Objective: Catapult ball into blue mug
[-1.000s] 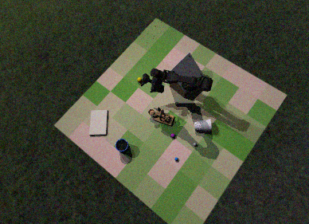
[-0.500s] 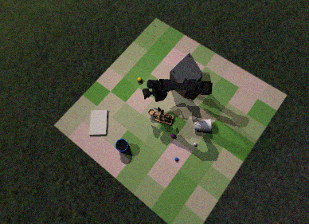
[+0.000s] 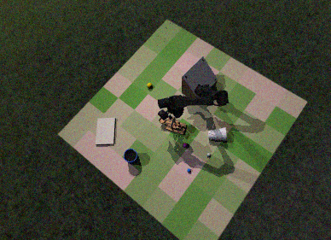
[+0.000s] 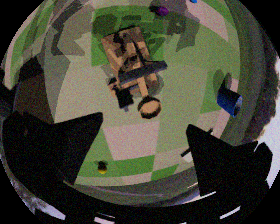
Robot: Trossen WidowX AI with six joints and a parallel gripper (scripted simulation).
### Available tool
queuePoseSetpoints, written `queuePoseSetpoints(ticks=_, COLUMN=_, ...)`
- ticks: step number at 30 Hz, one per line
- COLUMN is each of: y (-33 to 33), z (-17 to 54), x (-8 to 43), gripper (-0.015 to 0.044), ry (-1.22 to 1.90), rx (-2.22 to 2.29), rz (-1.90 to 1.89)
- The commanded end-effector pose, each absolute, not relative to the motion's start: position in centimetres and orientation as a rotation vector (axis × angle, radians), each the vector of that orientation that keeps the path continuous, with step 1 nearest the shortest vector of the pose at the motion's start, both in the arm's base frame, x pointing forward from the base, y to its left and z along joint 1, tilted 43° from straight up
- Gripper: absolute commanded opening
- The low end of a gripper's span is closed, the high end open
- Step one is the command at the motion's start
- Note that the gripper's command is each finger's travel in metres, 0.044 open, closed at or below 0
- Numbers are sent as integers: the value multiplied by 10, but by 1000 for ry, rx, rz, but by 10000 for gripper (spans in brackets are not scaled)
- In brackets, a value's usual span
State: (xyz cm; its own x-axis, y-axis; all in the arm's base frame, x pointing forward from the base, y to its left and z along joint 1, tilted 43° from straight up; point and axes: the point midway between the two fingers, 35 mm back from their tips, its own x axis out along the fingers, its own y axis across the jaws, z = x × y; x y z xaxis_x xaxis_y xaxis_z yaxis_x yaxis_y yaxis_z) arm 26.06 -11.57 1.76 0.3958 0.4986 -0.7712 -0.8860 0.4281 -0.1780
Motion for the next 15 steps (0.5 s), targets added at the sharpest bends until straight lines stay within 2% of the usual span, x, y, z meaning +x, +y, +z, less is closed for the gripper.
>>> queuePoseSetpoints(ticks=1, y=-98, z=32, x=267, gripper=440, ry=636, rx=-726, rz=1077)
queuePoseSetpoints(ticks=15, y=-44, z=66, x=271, gripper=440, ry=437, rx=-889, rz=1402)
